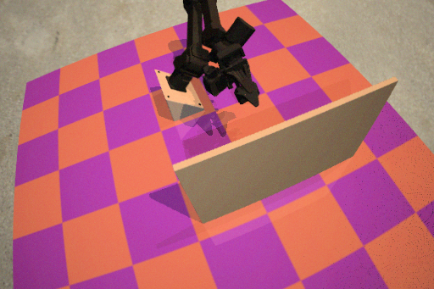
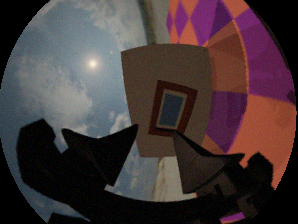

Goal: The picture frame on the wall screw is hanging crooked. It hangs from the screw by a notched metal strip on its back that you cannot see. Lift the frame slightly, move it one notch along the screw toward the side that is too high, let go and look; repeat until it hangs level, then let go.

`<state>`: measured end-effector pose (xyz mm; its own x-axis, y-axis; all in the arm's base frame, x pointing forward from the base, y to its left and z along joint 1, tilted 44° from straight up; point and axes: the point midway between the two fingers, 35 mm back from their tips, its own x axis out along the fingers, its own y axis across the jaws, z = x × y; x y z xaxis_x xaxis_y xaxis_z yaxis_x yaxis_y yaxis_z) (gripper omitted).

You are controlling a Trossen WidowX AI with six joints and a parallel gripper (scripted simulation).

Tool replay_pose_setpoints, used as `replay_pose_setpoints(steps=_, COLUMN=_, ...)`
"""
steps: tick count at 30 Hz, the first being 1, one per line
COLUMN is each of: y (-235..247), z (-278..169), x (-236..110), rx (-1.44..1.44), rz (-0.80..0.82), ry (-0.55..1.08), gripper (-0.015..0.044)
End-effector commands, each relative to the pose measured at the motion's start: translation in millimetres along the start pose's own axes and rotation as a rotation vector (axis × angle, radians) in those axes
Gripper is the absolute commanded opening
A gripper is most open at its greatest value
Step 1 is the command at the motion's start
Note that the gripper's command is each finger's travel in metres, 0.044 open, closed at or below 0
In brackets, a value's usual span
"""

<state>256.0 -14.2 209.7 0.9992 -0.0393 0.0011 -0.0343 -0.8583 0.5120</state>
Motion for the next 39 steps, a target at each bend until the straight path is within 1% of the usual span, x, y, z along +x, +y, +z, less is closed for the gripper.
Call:
replay_pose_setpoints(steps=1, y=1, z=-2, x=7, rx=0.007, rz=-0.003, ry=0.001, gripper=0.0260)
replay_pose_setpoints(steps=7, y=3, z=-5, x=40, rx=0.007, rz=-0.002, ry=0.003, gripper=0.0260)
replay_pose_setpoints(steps=14, y=-1, z=0, x=78, rx=0.007, rz=-0.001, ry=0.005, gripper=0.0260)
replay_pose_setpoints(steps=32, y=-1, z=0, x=80, rx=0.007, rz=-0.001, ry=0.005, gripper=0.0260)
replay_pose_setpoints(steps=39, y=0, z=0, x=88, rx=0.007, rz=0.000, ry=0.005, gripper=0.0260)
